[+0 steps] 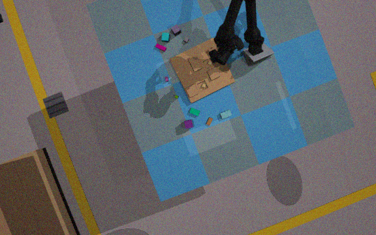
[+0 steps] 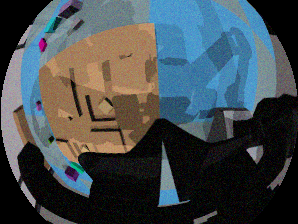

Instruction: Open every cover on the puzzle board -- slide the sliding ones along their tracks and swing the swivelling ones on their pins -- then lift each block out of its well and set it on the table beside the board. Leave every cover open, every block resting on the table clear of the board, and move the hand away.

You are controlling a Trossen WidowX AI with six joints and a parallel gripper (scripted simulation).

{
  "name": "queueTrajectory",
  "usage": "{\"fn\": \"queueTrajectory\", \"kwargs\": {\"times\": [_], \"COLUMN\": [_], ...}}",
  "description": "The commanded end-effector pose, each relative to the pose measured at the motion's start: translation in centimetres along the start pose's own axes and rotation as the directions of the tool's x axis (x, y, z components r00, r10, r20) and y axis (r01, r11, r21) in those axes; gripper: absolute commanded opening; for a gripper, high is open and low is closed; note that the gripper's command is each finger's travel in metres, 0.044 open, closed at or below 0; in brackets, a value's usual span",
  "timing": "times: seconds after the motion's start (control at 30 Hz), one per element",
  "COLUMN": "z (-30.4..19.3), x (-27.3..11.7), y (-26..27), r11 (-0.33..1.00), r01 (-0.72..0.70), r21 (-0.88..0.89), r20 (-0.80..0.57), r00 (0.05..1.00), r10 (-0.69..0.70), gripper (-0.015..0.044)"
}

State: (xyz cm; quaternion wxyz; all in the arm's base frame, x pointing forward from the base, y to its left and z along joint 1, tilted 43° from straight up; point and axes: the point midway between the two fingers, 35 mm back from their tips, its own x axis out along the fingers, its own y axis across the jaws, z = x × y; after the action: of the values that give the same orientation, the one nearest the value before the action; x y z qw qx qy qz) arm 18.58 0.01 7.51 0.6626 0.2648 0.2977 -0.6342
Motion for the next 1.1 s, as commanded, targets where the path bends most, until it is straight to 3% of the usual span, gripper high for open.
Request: {"fn": "queueTrajectory", "kwargs": {"times": [0.0,1.07], "z": [0.0,-0.1], "x": [0.0,1.9], "y": [-0.2,0.0], "r11": [1.0,1.0], "r01": [0.005,0.004], "r21": [0.004,0.004], "r20": [-0.003,-0.006], "r00": [1.0,1.0], "r10": [-0.005,-0.004], "gripper": [0.0,0.0]}}
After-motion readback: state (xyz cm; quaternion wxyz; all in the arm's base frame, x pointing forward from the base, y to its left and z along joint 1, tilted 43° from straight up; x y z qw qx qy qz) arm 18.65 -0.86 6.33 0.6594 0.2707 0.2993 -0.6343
